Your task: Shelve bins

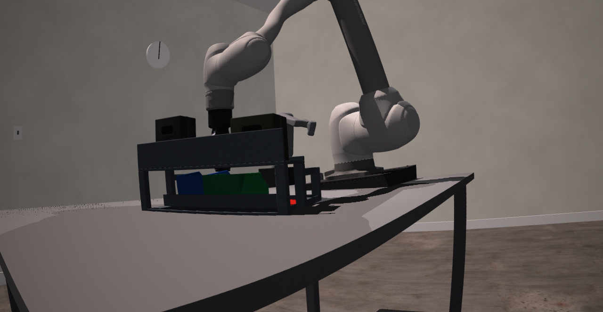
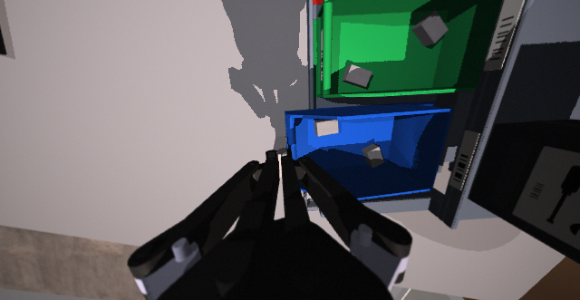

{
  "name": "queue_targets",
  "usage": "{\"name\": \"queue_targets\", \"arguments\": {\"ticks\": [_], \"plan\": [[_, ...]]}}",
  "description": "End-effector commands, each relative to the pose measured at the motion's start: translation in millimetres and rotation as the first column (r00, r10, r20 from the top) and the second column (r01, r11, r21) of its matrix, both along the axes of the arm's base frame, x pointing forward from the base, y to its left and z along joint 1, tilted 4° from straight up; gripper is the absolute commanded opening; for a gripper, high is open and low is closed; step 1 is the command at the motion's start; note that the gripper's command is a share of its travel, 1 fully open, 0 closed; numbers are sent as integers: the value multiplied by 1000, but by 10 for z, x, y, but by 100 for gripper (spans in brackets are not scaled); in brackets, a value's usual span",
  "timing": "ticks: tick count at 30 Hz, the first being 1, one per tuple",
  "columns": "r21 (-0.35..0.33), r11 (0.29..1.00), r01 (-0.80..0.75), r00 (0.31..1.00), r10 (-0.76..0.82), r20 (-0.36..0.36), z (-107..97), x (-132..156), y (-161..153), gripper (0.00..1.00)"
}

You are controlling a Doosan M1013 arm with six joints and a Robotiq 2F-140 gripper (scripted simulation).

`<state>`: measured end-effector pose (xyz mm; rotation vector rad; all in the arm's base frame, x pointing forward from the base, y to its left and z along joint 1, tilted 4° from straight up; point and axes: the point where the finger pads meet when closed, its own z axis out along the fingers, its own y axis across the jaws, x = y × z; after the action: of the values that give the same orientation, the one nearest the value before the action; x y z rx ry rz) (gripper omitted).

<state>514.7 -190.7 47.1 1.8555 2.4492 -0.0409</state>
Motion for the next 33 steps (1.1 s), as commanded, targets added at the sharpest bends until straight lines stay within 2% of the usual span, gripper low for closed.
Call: {"name": "queue_targets", "arguments": {"ticks": [1,33], "plan": [[0,1000,0,1000,0,0,1,12,4,10],[0,1000,0,1000,0,0,5,207,59,10]]}}
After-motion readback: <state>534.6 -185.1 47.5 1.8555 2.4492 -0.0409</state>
